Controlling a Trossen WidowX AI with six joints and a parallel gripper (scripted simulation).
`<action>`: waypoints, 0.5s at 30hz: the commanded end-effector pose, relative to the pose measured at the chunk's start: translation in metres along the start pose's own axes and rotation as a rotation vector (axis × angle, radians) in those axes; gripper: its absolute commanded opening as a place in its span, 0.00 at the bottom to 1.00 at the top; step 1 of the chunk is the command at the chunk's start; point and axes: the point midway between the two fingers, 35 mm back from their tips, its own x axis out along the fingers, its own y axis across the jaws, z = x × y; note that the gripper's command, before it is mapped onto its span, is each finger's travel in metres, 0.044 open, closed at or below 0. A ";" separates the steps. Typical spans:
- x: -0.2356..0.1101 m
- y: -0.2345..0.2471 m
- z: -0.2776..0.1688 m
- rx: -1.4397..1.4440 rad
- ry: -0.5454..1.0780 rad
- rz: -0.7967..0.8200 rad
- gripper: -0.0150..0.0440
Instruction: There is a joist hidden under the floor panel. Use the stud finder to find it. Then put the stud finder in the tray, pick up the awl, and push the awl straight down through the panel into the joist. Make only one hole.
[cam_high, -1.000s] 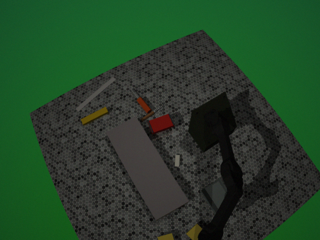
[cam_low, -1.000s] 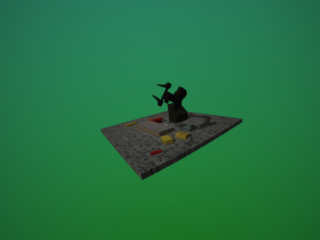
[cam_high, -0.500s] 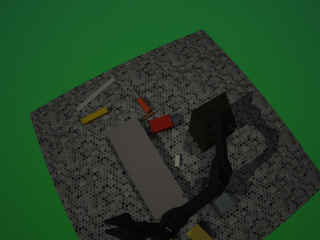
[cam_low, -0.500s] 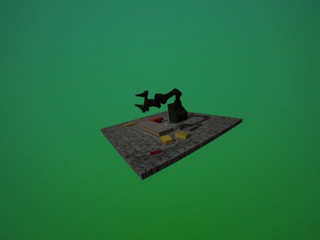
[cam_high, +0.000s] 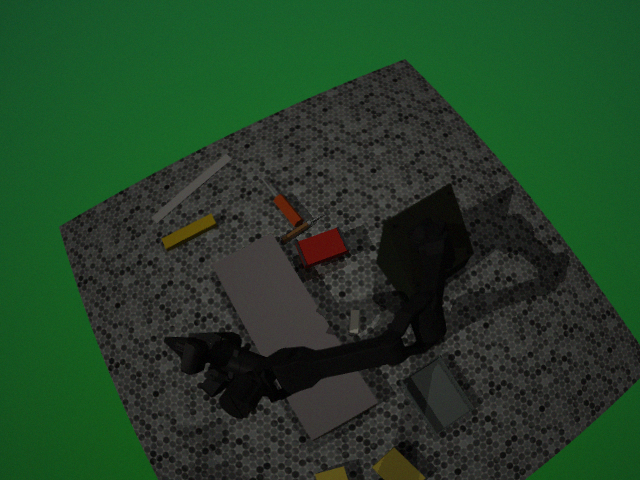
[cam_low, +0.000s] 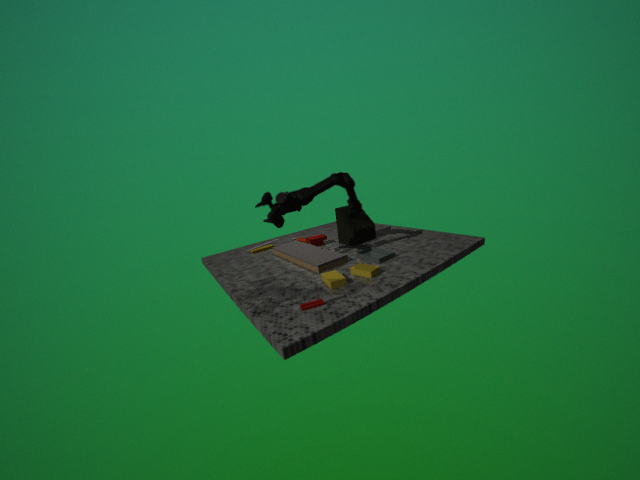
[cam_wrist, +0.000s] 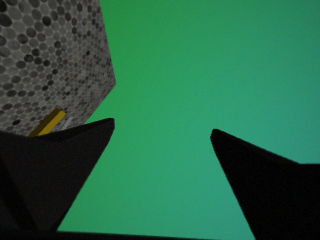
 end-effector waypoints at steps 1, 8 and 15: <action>0.029 0.048 -0.049 0.021 0.050 0.186 1.00; 0.049 0.129 -0.133 0.116 0.136 0.502 1.00; 0.030 0.214 -0.210 0.307 0.224 0.849 1.00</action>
